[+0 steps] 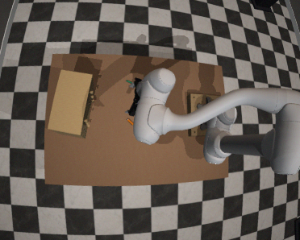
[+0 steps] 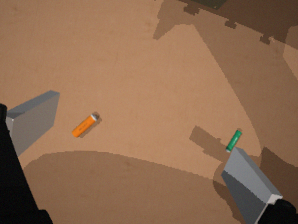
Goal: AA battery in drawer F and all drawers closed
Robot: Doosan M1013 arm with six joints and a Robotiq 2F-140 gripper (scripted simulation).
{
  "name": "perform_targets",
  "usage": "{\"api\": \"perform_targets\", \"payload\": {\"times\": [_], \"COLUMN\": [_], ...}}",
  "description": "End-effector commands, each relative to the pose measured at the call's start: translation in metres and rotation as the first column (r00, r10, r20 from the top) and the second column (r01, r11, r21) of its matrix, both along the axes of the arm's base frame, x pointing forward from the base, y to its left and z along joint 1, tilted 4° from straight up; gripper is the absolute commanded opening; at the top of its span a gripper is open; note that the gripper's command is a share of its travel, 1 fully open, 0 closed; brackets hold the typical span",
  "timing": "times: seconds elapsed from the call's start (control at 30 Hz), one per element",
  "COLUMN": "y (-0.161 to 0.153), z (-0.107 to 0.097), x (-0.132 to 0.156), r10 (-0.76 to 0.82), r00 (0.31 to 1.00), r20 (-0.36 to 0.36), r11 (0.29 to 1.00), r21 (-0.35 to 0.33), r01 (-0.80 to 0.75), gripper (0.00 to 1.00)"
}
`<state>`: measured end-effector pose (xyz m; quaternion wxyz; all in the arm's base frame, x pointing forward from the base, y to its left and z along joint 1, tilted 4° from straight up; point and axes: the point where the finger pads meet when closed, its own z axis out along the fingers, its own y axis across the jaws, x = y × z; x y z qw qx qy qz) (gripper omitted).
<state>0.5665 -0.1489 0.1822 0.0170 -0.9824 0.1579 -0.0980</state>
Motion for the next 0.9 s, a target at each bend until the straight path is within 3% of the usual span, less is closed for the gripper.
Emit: {"api": "perform_targets", "payload": {"times": [0.0, 0.23, 0.3, 0.87], "y": [-0.002, -0.008, -0.009, -0.009], "z": [-0.009, -0.037, -0.041, -0.05], "x": [0.009, 0.035, 0.04, 0.048], "r10": [-0.004, 0.001, 0.005, 0.015], "r00": [0.995, 0.915, 0.893, 0.846], "r20": [0.101, 0.404, 0.449, 0.534], "r11": [0.999, 0.991, 0.989, 0.985], "r21": [-0.031, -0.123, -0.134, -0.153], "r01": [0.008, 0.053, 0.062, 0.079], "gripper": [1.0, 1.0, 1.0, 1.0]}}
